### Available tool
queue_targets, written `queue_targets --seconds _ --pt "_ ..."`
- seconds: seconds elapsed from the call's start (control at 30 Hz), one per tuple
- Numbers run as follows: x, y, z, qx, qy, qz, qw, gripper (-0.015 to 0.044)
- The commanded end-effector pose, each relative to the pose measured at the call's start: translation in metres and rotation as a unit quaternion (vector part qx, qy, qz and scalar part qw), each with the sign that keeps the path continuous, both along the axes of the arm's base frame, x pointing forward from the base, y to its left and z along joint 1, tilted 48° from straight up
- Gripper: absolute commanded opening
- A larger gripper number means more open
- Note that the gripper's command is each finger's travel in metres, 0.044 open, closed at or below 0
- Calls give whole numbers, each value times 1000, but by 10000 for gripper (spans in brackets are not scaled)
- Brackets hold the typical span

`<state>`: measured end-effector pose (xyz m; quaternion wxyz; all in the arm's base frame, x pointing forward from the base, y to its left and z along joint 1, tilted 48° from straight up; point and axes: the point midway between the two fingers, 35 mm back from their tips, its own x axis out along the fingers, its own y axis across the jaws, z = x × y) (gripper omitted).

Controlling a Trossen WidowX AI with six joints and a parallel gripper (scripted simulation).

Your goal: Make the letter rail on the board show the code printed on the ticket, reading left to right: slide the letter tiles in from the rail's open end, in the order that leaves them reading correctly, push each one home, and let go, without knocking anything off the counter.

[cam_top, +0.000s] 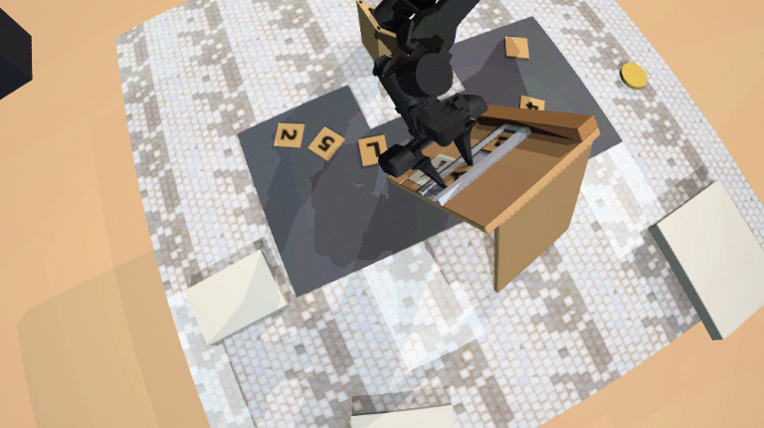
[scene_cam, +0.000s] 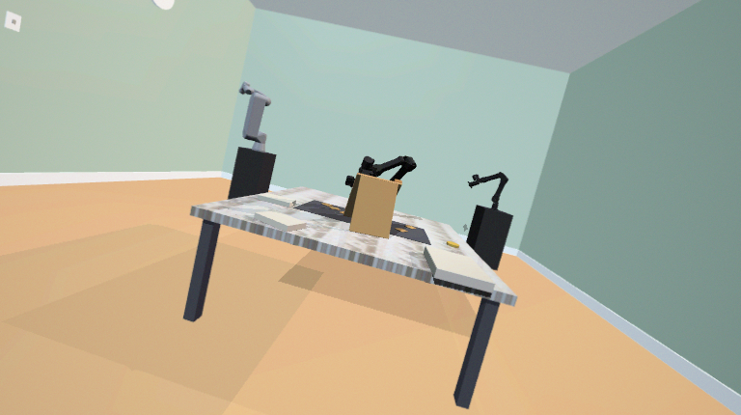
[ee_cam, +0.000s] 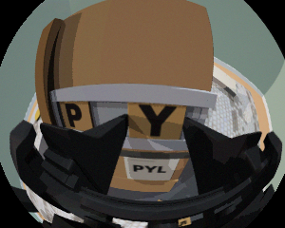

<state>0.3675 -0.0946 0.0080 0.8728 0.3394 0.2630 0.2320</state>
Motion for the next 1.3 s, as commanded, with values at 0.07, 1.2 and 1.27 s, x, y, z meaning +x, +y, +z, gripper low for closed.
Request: queue_targets --seconds 0.07,1.2,1.27 --pt "-2 3 2 0 3 -2 1000 0" --pt "-6 17 16 1 3 -2 1000 0" --pt "-7 17 17 1 3 -2 1000 0"
